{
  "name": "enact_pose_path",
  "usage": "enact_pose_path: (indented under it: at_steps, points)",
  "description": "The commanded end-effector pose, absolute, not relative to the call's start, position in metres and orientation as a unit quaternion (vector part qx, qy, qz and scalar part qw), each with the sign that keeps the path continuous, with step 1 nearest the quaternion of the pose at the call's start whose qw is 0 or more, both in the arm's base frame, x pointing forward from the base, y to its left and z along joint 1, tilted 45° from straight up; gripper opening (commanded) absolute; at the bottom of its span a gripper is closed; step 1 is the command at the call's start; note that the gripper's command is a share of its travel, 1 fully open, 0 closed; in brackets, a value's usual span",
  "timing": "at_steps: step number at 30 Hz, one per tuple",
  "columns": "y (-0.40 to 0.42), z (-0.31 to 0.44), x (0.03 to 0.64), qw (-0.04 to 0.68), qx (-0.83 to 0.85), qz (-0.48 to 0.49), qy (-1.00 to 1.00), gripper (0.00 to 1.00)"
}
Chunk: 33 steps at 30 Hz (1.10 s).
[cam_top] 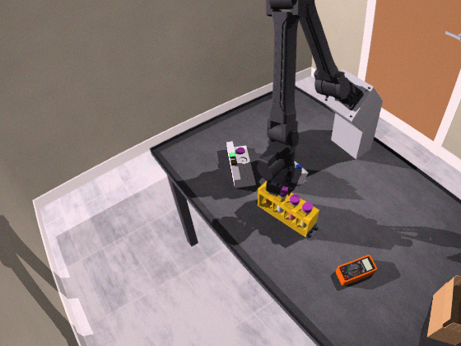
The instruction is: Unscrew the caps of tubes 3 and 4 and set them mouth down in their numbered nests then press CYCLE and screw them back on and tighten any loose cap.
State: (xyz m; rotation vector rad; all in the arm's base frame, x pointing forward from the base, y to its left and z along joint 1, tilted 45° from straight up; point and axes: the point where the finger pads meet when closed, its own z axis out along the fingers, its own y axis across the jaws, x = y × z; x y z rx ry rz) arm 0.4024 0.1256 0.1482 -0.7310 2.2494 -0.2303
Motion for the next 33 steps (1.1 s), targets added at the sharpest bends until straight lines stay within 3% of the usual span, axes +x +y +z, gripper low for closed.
enact_pose_path:
  at_steps: [1, 2, 3, 17, 33]
  points:
    - [0.1337, 0.1656, 0.4063, 0.390, -0.318, -0.097, 0.859, 0.49]
    - [0.1333, 0.1652, 0.4064, 0.390, -0.318, -0.097, 0.859, 0.49]
    - [0.1290, 0.1570, 0.4058, 0.380, -0.311, -0.098, 0.865, 0.00]
    - [0.1290, 0.1570, 0.4058, 0.380, -0.311, -0.098, 0.865, 0.00]
    - [0.1323, 0.1608, 0.4091, 0.399, -0.099, -0.002, 0.911, 0.00]
